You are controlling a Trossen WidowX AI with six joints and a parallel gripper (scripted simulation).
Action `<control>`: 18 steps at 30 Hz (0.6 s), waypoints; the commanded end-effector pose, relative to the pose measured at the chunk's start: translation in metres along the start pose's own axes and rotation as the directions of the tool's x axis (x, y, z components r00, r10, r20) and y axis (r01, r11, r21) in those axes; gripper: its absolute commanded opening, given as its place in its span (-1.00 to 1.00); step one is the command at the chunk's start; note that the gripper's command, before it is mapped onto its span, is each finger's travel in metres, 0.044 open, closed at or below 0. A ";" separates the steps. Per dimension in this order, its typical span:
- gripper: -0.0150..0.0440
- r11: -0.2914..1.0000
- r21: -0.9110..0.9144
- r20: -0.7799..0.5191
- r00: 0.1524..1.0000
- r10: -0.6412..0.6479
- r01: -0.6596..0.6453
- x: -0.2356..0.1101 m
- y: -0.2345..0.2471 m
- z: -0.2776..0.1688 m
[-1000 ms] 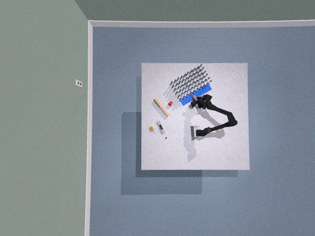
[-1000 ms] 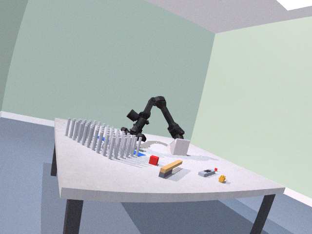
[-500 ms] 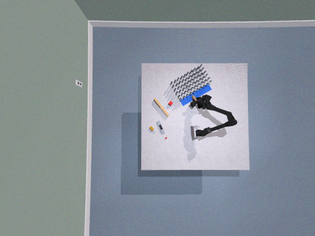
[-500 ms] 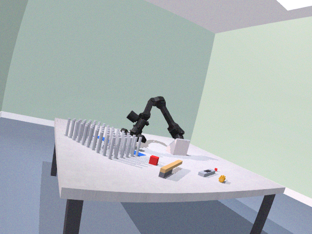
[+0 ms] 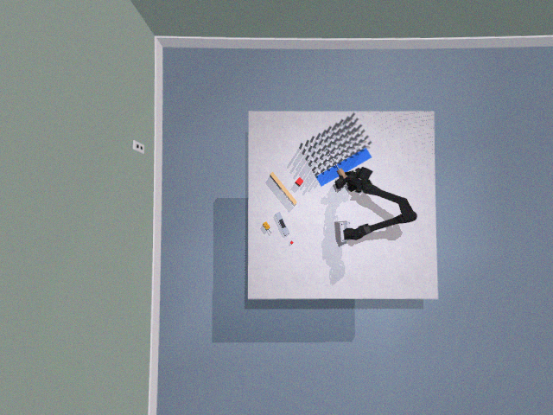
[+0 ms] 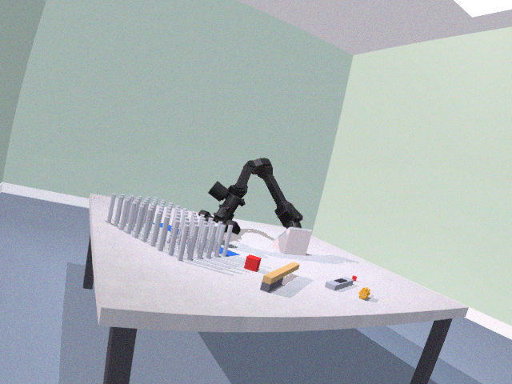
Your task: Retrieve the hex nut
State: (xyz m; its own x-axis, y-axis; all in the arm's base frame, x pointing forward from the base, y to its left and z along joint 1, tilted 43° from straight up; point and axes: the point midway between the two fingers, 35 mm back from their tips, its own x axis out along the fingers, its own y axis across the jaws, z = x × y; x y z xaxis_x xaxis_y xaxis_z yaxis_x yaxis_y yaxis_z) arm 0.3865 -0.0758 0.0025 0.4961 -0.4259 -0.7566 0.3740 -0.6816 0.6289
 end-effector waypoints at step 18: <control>-0.49 1.000 -0.008 0.001 1.000 -0.007 0.007 -0.008 -0.001 0.011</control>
State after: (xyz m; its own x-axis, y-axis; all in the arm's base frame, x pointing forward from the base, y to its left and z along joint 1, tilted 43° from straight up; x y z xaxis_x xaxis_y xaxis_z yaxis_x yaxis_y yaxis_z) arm 0.3760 -0.0787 0.0063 0.4942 -0.4281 -0.7566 0.3739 -0.6810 0.6296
